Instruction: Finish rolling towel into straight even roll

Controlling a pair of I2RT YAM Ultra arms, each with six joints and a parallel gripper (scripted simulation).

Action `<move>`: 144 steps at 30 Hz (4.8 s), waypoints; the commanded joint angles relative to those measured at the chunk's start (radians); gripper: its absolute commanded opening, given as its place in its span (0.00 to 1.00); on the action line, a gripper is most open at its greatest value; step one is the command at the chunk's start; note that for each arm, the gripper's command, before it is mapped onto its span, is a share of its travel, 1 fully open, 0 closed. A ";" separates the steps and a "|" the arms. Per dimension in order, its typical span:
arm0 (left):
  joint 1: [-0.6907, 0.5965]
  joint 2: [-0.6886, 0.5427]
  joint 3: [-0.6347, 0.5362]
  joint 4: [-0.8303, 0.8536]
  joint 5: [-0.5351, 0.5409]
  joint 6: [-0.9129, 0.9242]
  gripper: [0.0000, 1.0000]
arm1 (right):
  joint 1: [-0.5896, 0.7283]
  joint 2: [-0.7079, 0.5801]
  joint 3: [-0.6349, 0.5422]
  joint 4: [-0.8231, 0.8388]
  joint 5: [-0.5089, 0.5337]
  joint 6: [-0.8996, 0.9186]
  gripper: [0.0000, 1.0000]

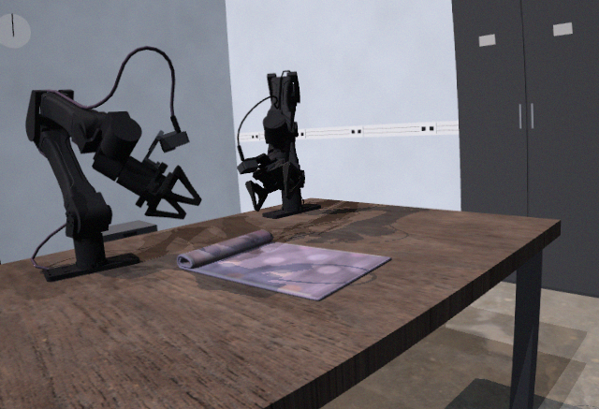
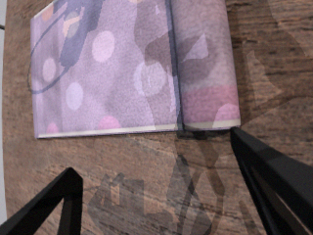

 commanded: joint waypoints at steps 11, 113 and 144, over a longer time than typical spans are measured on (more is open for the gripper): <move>-0.095 0.196 0.139 0.005 0.021 0.071 0.98 | 0.221 0.135 -0.034 0.030 0.118 -0.089 0.98; 0.062 0.448 0.256 -0.083 0.407 -0.053 0.15 | 0.227 0.163 -0.067 0.114 0.137 -0.048 0.98; 0.226 0.787 0.680 -0.662 0.900 -0.024 0.15 | 0.229 0.172 -0.077 0.141 0.143 -0.036 0.98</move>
